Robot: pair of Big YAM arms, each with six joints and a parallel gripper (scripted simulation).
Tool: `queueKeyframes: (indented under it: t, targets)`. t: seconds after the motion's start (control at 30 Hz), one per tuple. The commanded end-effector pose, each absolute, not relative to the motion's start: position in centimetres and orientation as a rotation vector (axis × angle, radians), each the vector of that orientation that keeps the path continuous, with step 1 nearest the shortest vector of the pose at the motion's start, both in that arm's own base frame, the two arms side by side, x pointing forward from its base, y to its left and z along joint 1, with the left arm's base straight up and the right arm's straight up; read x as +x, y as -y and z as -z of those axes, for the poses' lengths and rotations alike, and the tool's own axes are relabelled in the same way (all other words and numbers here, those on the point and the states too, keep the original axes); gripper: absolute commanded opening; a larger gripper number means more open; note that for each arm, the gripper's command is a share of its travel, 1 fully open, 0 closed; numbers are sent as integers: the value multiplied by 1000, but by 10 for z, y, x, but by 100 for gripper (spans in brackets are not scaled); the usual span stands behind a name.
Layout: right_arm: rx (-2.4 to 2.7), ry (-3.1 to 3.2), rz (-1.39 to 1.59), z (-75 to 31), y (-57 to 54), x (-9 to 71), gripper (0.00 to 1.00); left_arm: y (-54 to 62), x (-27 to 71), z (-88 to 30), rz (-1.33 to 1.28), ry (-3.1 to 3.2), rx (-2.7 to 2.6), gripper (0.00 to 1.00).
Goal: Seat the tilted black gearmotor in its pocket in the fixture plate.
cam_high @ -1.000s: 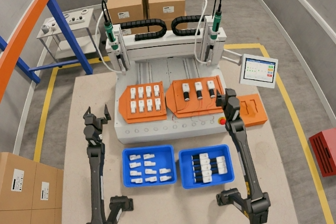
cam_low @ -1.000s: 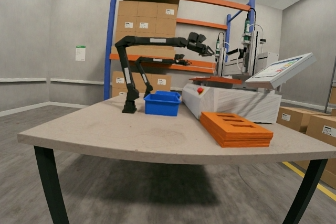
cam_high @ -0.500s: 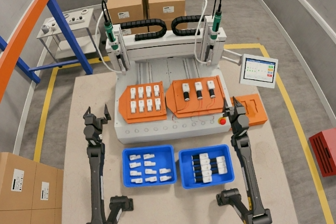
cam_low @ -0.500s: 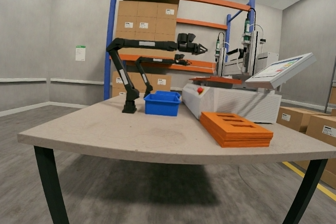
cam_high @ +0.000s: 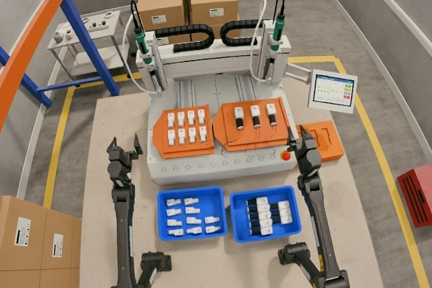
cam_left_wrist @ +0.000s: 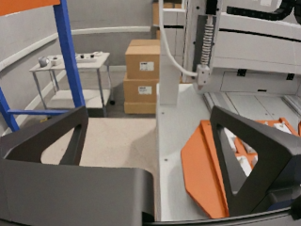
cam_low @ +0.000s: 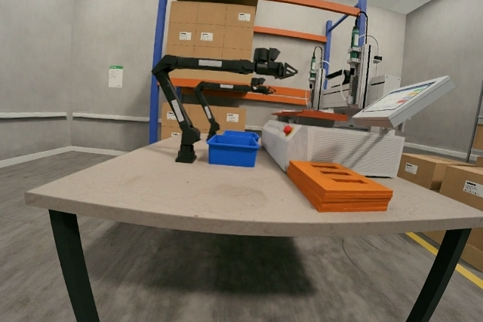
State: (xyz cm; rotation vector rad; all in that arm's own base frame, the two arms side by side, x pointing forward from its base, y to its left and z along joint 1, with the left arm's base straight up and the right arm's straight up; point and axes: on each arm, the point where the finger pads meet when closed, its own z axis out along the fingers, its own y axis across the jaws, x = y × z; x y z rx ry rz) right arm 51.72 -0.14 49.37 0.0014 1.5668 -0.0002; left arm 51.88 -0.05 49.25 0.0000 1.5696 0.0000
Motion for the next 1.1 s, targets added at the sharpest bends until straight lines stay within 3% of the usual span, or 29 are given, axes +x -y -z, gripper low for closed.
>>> queueKeyframes:
  t: [0.0,1.07]
  targets:
    - [-9,-1548,5,-508,-2,521,54,3,525,-538,-7,-1505,11,100]
    - [-19,-1500,1,-536,-7,522,54,2,525,-533,-7,-1515,10,100]
